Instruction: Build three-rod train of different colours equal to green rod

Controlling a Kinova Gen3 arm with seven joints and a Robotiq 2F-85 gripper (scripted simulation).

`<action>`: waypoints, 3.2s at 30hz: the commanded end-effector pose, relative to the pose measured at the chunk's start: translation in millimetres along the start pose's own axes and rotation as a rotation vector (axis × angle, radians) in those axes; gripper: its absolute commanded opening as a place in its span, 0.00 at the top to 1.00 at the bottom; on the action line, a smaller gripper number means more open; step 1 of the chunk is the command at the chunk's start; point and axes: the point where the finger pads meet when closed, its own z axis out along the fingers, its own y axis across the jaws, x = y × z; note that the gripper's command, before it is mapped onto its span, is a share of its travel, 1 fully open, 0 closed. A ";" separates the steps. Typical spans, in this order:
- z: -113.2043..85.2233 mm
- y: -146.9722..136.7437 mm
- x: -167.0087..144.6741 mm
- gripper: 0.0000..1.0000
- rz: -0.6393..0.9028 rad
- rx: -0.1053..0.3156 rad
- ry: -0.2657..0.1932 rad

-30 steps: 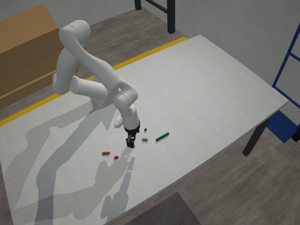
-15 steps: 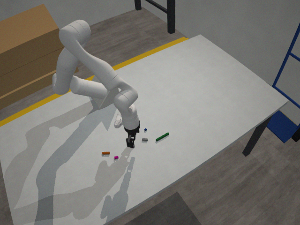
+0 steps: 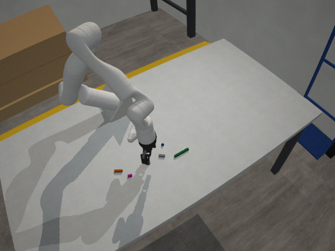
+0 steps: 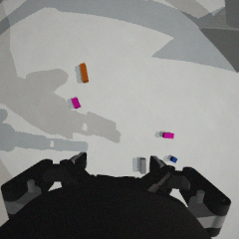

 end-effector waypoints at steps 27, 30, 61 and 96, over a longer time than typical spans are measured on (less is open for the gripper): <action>0.2 42.1 1.0 0.00 0.553 -0.011 0.040; 0.2 47.2 0.9 0.00 0.631 -0.010 0.044; -6.0 102.1 -12.6 0.00 1.735 0.010 0.022; -9.4 111.4 -19.6 0.76 2.006 -0.001 -0.006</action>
